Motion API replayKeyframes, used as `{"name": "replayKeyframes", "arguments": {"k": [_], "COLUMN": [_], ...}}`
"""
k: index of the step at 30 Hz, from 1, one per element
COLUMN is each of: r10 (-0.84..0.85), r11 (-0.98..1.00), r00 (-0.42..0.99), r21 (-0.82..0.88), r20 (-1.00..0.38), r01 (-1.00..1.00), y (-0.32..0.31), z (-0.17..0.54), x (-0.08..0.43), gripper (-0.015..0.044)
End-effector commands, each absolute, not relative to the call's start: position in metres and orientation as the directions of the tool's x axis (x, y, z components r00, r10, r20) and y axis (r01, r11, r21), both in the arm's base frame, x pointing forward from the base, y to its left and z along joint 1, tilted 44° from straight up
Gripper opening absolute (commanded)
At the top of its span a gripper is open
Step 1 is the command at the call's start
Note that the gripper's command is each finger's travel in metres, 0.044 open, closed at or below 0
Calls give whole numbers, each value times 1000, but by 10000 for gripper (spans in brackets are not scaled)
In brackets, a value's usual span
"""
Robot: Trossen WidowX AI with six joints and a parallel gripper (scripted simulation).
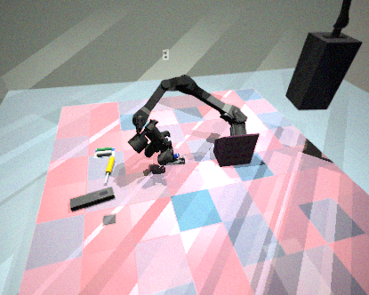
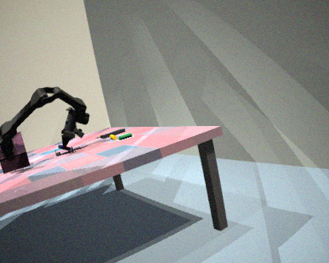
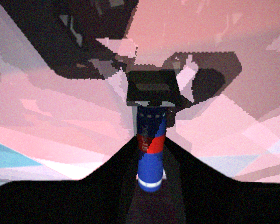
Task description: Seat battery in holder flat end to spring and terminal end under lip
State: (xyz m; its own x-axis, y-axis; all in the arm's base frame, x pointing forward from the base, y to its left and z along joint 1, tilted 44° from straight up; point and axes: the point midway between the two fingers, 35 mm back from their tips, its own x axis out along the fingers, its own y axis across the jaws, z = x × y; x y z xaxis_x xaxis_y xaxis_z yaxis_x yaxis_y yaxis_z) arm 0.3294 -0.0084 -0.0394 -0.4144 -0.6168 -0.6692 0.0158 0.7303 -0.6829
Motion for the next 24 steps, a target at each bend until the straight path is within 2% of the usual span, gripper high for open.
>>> {"name": "replayKeyframes", "arguments": {"k": [1, 24], "r10": [-621, -639], "r11": [732, 742], "r00": [-391, -292], "r21": [-681, -671], "r20": [-679, -712], "r01": [19, 14], "y": [-9, -10], "z": [-41, -47], "x": [332, 331], "gripper": [62, 62]}}
